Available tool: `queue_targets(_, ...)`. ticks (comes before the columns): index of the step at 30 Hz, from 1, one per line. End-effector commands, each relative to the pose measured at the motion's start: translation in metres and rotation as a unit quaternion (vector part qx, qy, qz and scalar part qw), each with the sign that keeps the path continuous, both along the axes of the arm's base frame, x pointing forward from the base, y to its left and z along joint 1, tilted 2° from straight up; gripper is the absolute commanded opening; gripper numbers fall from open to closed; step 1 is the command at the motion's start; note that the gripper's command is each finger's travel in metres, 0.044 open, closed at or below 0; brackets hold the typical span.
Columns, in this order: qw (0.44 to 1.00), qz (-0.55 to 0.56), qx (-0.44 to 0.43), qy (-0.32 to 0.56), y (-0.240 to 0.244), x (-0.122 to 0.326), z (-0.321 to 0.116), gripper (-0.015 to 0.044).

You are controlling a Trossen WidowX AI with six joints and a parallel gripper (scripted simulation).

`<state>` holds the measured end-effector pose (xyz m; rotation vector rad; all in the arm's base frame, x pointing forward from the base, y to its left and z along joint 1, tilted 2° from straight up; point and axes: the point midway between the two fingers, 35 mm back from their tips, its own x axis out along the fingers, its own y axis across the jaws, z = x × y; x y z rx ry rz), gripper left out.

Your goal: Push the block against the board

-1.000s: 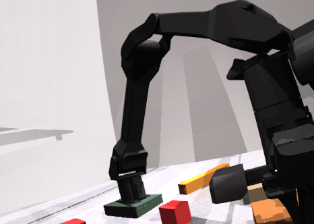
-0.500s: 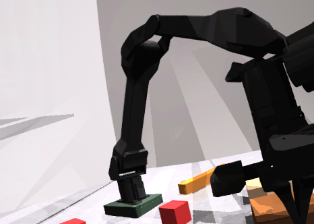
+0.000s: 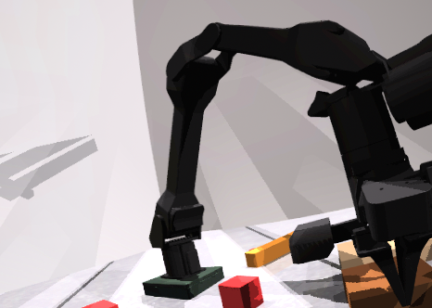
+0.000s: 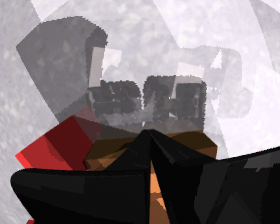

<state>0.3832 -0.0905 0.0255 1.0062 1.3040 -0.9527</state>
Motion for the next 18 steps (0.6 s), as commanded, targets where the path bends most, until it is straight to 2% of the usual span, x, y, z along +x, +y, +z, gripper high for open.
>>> queue_targets(1,1.000,0.005,0.010,0.018,0.012,-0.008,-0.011,0.0000)
queue_targets(18,1.000,0.005,0.009,0.017,-0.005,0.000,-0.011,0.0000)
